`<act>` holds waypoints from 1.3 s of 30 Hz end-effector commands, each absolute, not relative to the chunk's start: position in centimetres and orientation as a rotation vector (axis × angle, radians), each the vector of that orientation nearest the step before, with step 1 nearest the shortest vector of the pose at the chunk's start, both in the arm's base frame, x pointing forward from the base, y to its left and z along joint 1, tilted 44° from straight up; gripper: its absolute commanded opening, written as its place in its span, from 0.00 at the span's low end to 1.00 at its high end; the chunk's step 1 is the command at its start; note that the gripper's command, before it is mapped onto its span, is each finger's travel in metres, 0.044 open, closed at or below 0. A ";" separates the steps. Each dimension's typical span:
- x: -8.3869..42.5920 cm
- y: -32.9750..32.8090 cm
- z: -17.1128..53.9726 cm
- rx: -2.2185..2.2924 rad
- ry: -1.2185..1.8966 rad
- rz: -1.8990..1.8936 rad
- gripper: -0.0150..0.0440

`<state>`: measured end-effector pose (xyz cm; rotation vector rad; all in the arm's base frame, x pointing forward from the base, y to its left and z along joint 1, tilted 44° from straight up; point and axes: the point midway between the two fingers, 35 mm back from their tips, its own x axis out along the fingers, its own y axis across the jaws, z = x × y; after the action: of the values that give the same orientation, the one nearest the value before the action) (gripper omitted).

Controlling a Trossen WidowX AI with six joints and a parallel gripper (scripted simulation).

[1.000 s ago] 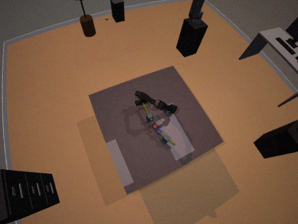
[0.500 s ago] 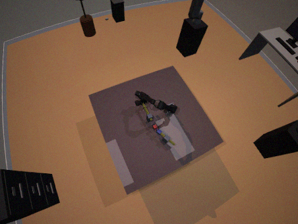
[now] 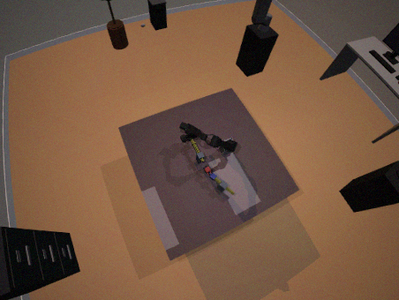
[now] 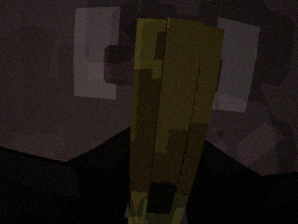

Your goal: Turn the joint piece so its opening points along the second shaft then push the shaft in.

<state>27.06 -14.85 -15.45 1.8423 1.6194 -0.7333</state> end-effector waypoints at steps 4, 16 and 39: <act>27.1 -14.9 -15.5 1.845 1.616 -0.732 0.31; 27.1 -14.4 -15.0 1.840 1.626 -0.735 0.25; 27.2 -11.7 -12.6 1.834 1.643 -0.739 0.25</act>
<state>27.23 -12.16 -12.93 1.8272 1.6425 -0.7385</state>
